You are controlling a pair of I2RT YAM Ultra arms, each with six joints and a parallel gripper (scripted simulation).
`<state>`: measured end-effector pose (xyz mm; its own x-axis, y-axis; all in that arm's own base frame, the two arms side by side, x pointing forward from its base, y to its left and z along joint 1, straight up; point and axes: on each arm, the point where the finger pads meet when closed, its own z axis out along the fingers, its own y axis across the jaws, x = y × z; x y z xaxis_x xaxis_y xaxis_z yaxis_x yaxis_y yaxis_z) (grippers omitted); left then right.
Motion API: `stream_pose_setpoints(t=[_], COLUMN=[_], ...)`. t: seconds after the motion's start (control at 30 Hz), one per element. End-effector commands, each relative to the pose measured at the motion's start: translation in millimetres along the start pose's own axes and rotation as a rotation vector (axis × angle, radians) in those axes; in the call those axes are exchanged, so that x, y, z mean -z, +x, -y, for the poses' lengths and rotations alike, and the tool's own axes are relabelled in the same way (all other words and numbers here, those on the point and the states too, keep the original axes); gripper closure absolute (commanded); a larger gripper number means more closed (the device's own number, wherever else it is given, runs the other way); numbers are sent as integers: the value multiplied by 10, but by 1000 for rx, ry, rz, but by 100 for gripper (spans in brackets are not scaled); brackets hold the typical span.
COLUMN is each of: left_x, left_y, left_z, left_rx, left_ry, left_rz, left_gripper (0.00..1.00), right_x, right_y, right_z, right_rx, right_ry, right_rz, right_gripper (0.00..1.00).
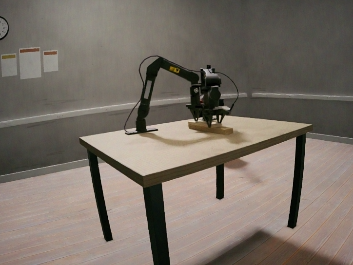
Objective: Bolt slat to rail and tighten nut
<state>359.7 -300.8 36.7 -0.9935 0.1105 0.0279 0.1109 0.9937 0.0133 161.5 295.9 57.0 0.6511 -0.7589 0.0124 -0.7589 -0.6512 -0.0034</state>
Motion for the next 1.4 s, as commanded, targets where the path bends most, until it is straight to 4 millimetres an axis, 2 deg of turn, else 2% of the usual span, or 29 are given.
stream_pose_setpoints(t=[0.0,0.13,0.2,0.7,0.77,1.27,1.37], left_x=[57,57,57,57,57,57,57], left_y=[-15,-15,-15,-15,-15,-15,-15], left_z=[10,10,10,10,10,10,10], left_rx=[0,0,0,0,0,0,0], left_ry=[8,8,8,8,8,8,8], left_rz=[13,13,13,13,13,13,13], left_gripper=[28,28,28,28,28,28,28], right_x=[31,31,31,30,30,29,29], right_y=[-7,-7,-7,-7,-7,-6,-6], right_z=[19,19,19,19,19,19,19], right_rx=[-117,-276,-276,-874,-874,-1472,-1512], right_ry=[11,10,10,6,6,0,0], right_rz=[6,7,7,12,12,15,15], right_gripper=[88,88,88,88,88,88,88])
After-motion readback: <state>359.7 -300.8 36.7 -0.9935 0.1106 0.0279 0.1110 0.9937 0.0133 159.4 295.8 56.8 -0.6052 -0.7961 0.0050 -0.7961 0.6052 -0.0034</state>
